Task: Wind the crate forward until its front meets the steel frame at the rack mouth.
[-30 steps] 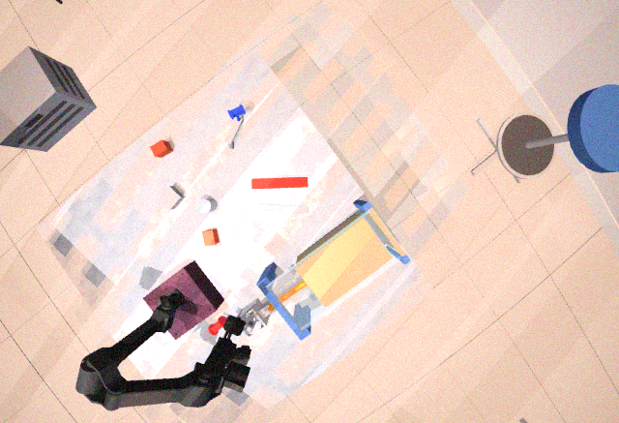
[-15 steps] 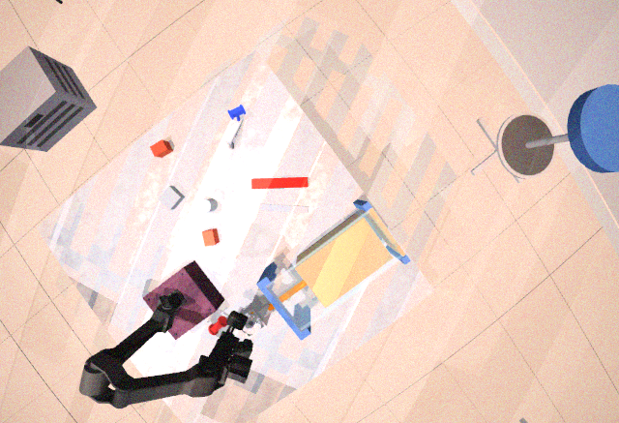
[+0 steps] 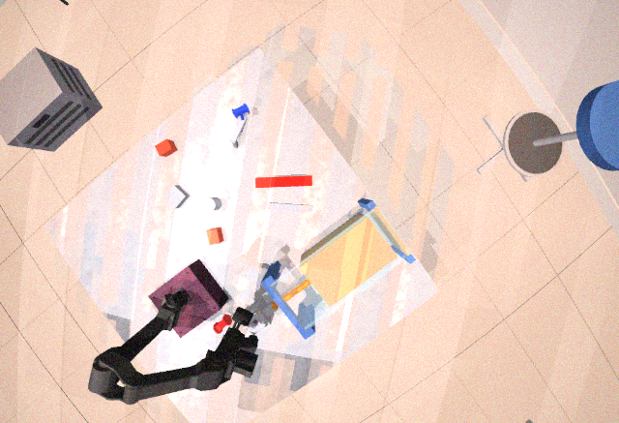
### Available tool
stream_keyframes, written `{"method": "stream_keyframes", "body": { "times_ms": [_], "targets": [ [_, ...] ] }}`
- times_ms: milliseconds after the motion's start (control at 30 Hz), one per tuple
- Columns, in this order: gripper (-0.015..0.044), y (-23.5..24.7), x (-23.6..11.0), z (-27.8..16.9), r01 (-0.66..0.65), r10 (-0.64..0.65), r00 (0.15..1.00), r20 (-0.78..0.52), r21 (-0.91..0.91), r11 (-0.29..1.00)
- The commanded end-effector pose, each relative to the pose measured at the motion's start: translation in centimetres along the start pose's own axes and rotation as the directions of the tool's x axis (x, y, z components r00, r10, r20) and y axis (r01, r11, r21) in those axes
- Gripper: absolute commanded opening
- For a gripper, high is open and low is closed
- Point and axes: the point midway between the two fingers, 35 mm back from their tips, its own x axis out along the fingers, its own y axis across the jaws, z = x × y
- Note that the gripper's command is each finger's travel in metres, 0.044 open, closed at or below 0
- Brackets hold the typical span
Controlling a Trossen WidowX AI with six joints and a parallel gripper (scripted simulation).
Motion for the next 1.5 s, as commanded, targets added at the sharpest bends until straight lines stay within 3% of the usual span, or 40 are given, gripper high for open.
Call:
{"method": "stream_keyframes", "body": {
  "times_ms": [0,300,633,667,1467],
  "targets": [
    [0.0335,0.01,-0.09,0.04,0.0,0.0,1.0,0.002,0.0,1.0],
    [0.0099,0.01,-0.09,0.04,0.0,0.0,1.0,0.002,0.0,1.0],
    [0.0032,0.01,-0.09,0.04,0.0,0.0,1.0,0.002,0.0,1.0],
    [0.0006,0.01,-0.09,0.04,0.0,0.0,1.0,0.002,0.0,1.0],
    [0.0,0.5,-0.06,0.4,0.057,-0.057,0.997,-0.044,-0.003,0.998]
  ]
}}
